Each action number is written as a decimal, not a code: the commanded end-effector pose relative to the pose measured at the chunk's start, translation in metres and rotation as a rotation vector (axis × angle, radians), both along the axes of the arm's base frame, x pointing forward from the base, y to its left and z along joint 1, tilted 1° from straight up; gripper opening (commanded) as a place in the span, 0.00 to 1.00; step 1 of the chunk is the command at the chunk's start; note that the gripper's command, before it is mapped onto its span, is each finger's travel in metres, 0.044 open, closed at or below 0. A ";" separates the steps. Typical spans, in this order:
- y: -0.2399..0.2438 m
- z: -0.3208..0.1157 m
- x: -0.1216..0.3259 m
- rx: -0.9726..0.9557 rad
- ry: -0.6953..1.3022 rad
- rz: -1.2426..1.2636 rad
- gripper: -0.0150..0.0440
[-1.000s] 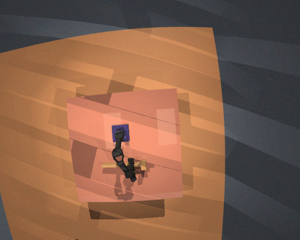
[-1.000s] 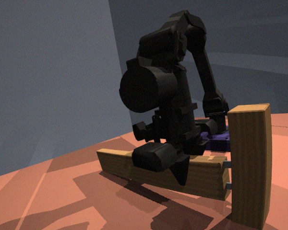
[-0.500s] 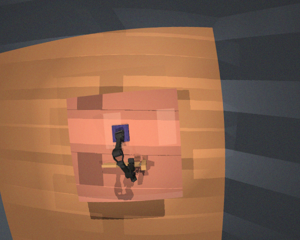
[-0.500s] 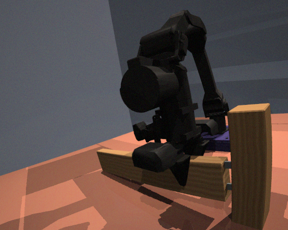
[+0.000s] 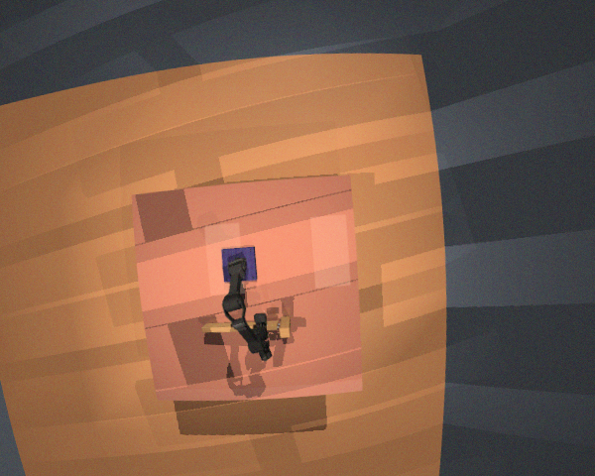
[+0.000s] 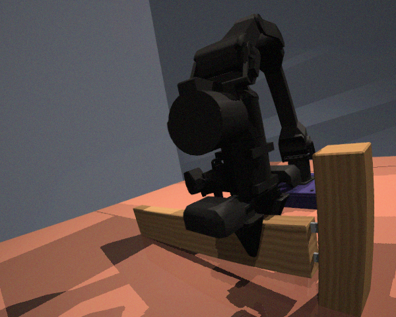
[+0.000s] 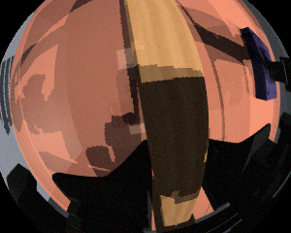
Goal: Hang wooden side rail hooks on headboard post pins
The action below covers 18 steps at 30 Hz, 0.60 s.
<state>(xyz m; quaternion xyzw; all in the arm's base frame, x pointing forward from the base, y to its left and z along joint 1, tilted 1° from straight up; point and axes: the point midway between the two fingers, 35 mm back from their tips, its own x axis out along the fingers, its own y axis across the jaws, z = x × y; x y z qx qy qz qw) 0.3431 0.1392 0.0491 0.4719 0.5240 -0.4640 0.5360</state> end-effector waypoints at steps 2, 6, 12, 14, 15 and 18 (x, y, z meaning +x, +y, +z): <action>0.002 0.002 0.000 0.006 -0.006 -0.002 0.25; 0.002 0.003 0.000 0.006 -0.006 -0.002 0.25; 0.003 0.003 0.000 0.006 -0.006 -0.002 0.25; 0.003 0.003 0.000 0.006 -0.006 -0.002 0.25; 0.003 0.003 0.001 0.006 -0.006 -0.002 0.25; 0.003 0.004 0.001 0.006 -0.006 -0.002 0.25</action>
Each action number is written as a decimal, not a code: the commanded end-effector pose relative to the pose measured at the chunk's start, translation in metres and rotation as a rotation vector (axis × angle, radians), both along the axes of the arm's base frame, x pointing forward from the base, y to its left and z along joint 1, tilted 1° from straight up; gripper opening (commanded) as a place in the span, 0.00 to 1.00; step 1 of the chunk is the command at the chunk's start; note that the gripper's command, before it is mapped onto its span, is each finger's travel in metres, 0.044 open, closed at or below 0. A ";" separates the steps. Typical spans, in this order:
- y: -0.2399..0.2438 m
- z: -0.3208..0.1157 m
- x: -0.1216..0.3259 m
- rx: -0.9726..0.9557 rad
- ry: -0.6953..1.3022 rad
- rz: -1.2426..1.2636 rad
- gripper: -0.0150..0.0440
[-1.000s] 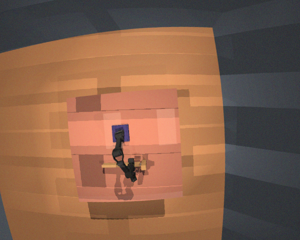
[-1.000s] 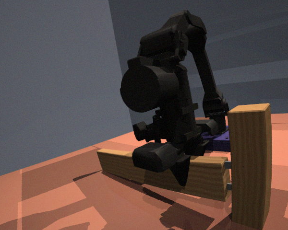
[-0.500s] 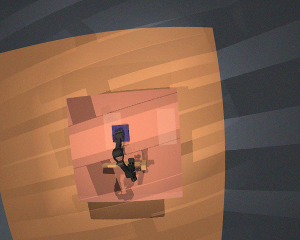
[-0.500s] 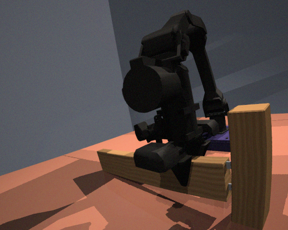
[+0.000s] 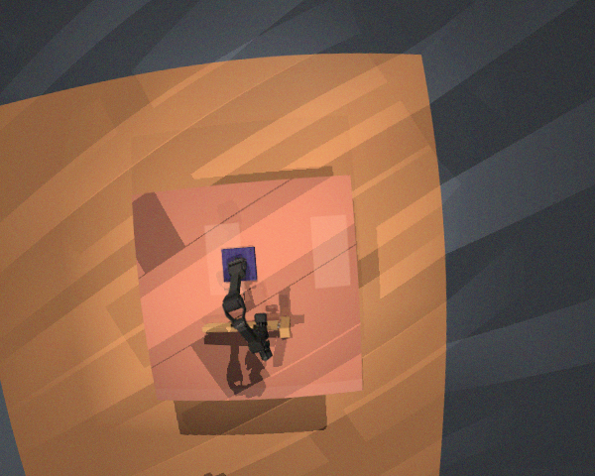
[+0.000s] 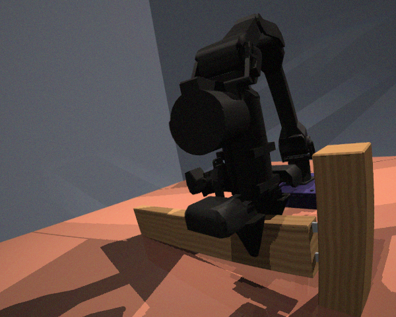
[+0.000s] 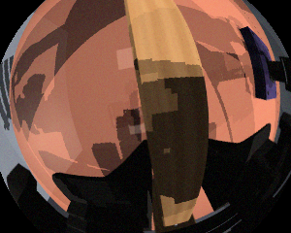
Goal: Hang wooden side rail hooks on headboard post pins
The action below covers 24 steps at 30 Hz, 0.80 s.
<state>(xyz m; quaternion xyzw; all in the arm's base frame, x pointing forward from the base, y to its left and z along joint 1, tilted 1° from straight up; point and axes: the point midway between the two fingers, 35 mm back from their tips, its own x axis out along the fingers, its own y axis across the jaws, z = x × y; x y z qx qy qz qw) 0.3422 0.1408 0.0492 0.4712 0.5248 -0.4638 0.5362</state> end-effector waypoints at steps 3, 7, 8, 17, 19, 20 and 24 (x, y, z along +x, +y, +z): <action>0.002 0.004 0.002 0.006 -0.007 -0.004 0.25; 0.002 0.004 0.002 0.006 -0.007 -0.004 0.25; 0.002 0.004 0.002 0.006 -0.007 -0.004 0.25; 0.003 0.004 0.003 0.006 -0.007 -0.004 0.25; 0.003 0.005 0.003 0.006 -0.007 -0.004 0.25; 0.003 0.005 0.003 0.006 -0.007 -0.004 0.25; 0.004 0.004 0.004 0.006 -0.007 -0.004 0.25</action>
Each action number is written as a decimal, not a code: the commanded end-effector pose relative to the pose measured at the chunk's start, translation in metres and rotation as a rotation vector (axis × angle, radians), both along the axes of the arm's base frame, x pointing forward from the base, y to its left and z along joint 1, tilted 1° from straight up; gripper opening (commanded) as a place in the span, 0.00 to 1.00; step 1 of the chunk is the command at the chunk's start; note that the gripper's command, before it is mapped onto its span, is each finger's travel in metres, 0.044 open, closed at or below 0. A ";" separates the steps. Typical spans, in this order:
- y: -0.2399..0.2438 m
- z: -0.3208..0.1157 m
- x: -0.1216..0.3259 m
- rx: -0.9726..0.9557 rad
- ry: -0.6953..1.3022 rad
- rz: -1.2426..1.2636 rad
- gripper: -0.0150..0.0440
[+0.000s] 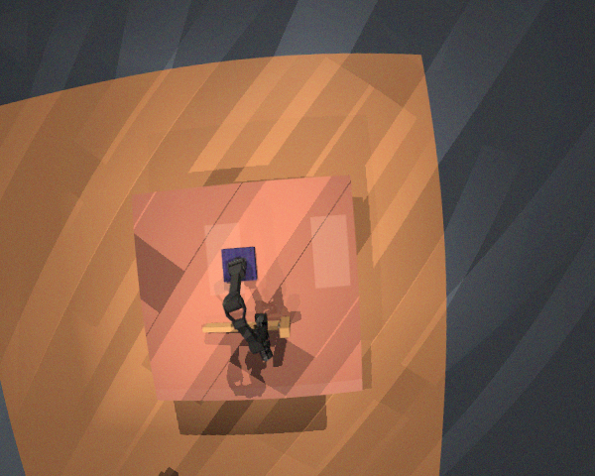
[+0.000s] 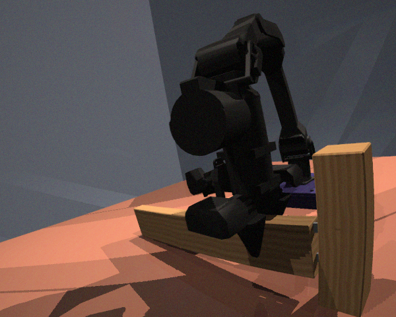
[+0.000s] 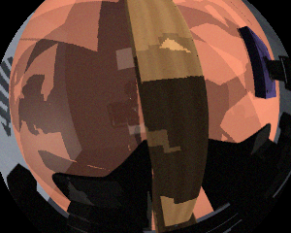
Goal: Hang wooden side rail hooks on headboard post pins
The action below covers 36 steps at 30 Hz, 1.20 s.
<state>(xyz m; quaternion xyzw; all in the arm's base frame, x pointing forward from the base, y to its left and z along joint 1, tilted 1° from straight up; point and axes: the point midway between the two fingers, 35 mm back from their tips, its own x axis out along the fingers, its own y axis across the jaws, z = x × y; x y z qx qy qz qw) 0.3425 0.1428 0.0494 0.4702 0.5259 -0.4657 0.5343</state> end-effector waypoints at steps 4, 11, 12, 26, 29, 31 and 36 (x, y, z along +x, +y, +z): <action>0.002 0.005 0.004 0.006 -0.013 -0.002 0.25; 0.003 0.004 0.003 0.006 -0.013 -0.002 0.25; 0.003 0.004 0.003 0.006 -0.013 -0.002 0.25; 0.005 0.003 0.003 0.006 -0.013 -0.002 0.25; 0.005 0.003 0.003 0.006 -0.013 -0.002 0.25; 0.005 0.004 0.003 0.006 -0.013 -0.002 0.25; 0.006 0.004 0.003 0.006 -0.013 -0.002 0.25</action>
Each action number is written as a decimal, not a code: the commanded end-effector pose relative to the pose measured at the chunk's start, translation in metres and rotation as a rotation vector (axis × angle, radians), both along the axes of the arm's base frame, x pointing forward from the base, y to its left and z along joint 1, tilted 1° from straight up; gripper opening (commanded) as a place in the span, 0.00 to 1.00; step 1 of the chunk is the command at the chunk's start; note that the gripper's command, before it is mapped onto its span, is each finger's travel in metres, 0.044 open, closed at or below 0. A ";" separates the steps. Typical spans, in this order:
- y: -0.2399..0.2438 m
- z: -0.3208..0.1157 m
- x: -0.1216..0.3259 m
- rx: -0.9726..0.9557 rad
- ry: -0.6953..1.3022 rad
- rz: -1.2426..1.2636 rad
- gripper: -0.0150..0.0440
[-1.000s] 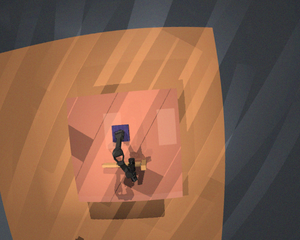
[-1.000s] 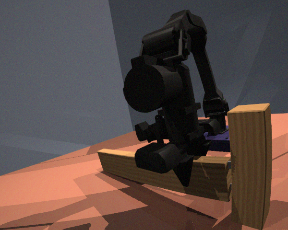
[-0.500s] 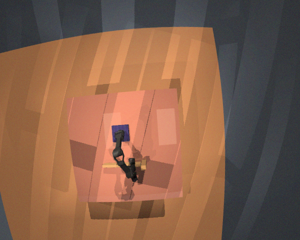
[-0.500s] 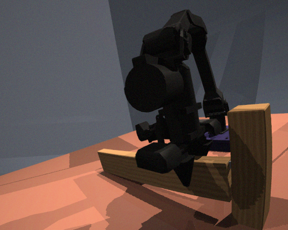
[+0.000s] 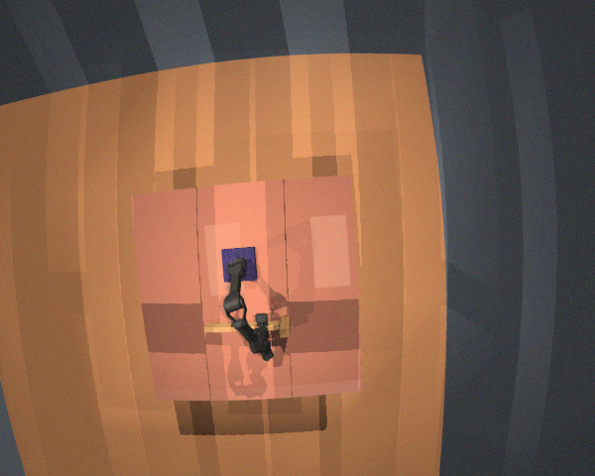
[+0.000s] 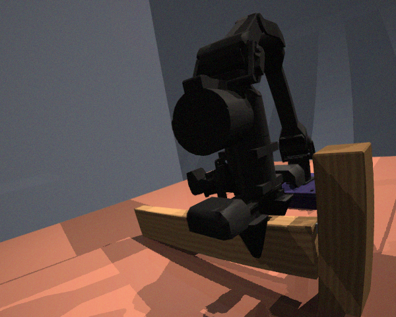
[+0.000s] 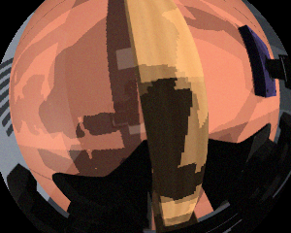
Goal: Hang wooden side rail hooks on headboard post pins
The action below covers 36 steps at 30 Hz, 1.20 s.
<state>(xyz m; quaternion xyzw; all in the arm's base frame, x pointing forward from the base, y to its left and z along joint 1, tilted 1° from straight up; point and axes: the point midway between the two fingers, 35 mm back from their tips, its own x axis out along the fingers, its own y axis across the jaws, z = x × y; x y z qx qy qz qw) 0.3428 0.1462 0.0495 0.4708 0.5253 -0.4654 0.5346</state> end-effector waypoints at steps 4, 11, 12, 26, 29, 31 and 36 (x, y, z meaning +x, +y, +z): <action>0.002 0.004 0.002 0.006 -0.011 -0.002 0.25; 0.003 0.005 0.002 0.006 -0.011 -0.002 0.25; 0.003 0.005 0.002 0.006 -0.011 -0.002 0.25; 0.005 0.004 0.002 0.007 -0.011 -0.002 0.25; 0.005 0.003 0.002 0.007 -0.011 -0.002 0.25; 0.005 0.003 0.002 0.007 -0.011 -0.002 0.25; 0.006 0.003 0.002 0.007 -0.011 -0.002 0.25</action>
